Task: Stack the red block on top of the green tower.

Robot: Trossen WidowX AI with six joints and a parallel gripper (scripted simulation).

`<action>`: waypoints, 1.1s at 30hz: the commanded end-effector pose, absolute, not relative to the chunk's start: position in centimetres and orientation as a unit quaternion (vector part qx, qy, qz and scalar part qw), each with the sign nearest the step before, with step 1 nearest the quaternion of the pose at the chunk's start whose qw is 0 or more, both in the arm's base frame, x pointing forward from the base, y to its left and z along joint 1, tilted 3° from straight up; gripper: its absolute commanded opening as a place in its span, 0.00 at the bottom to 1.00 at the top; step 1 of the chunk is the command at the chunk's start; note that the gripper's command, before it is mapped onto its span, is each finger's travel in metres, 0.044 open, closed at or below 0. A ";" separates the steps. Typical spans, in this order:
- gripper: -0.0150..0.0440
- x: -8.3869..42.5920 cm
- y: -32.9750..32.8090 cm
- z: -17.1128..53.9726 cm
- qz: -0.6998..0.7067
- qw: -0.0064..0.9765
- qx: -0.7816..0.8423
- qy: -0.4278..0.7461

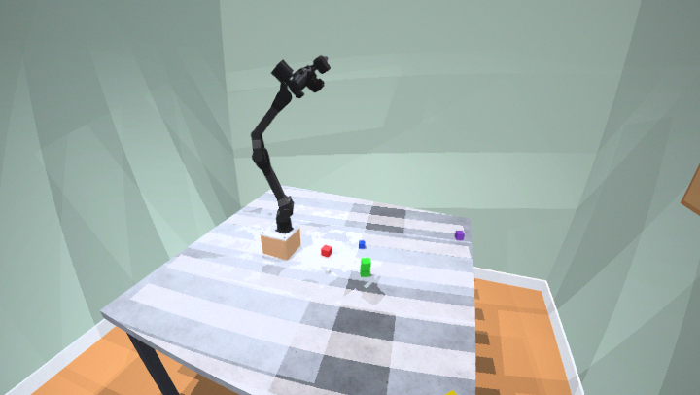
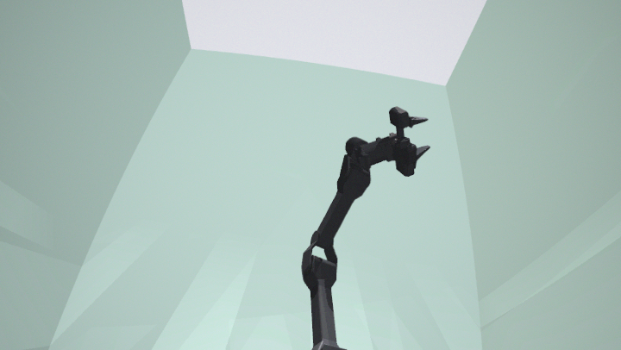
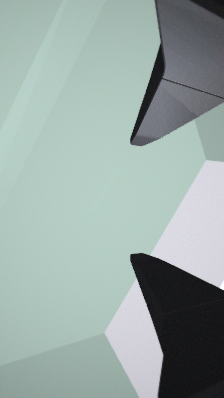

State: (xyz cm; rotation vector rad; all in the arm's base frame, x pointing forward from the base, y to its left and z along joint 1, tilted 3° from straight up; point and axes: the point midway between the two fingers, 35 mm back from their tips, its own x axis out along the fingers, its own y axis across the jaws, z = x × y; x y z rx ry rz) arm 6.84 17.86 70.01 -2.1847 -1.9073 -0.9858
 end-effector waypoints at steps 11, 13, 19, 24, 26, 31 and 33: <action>1.00 16.8 21.8 62.4 -0.020 0.245 -0.763 -0.598; 1.00 18.7 22.3 60.4 0.040 0.290 -0.763 -0.576; 1.00 23.8 23.2 53.9 0.202 0.423 -0.743 -0.477; 1.00 27.2 23.2 48.0 0.311 0.525 -0.702 -0.367; 1.00 28.3 23.1 45.5 0.347 0.563 -0.680 -0.317; 1.00 30.4 22.4 39.2 0.416 0.647 -0.613 -0.179; 1.00 31.0 21.9 36.7 0.435 0.677 -0.582 -0.120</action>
